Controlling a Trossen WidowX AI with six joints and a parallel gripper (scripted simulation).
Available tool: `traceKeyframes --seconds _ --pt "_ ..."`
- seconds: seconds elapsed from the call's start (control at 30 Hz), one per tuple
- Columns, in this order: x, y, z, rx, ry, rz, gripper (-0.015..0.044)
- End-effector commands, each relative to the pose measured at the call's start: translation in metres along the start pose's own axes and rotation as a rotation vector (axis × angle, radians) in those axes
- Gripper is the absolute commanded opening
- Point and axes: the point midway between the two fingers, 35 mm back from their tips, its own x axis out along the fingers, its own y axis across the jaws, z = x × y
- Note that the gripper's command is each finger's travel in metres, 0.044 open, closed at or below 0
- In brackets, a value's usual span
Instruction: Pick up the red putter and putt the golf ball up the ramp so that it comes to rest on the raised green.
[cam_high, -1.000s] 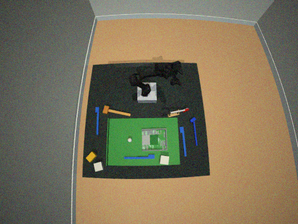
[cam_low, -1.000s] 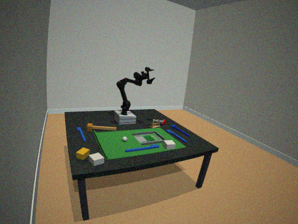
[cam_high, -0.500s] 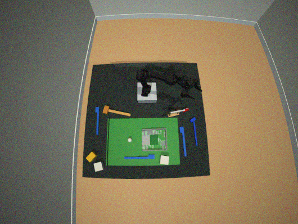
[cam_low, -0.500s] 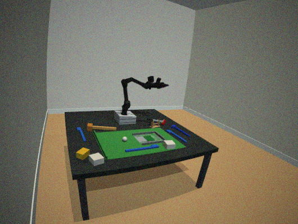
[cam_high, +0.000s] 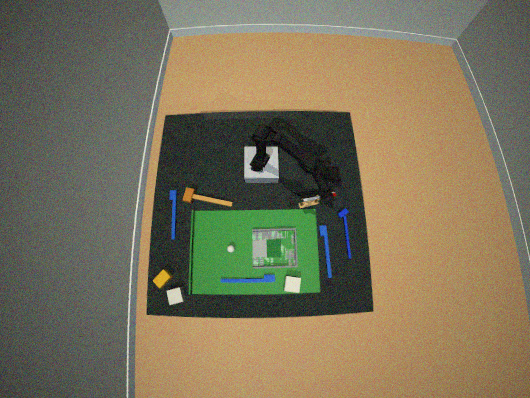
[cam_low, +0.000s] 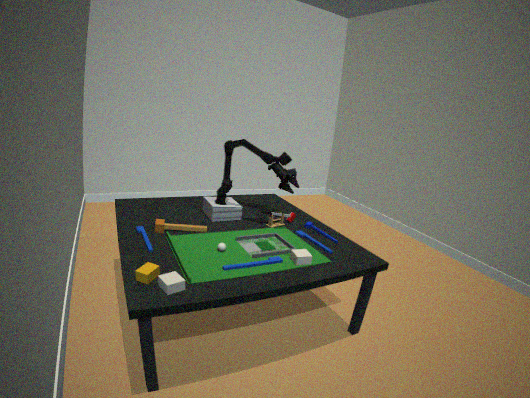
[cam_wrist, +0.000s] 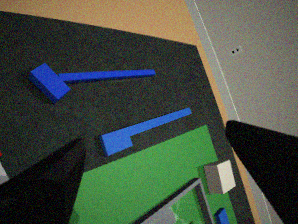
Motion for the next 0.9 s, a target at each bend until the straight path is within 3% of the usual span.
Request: traceKeyframes --seconds 0.0,0.27,0.87 --pt "0.013 0.016 -0.072 -0.150 0.223 0.252 0.0440" --pt "-0.021 0.054 -0.166 -0.206 0.451 0.749 0.0440" --pt "-0.002 0.071 -0.178 -0.205 0.454 0.760 0.0440"
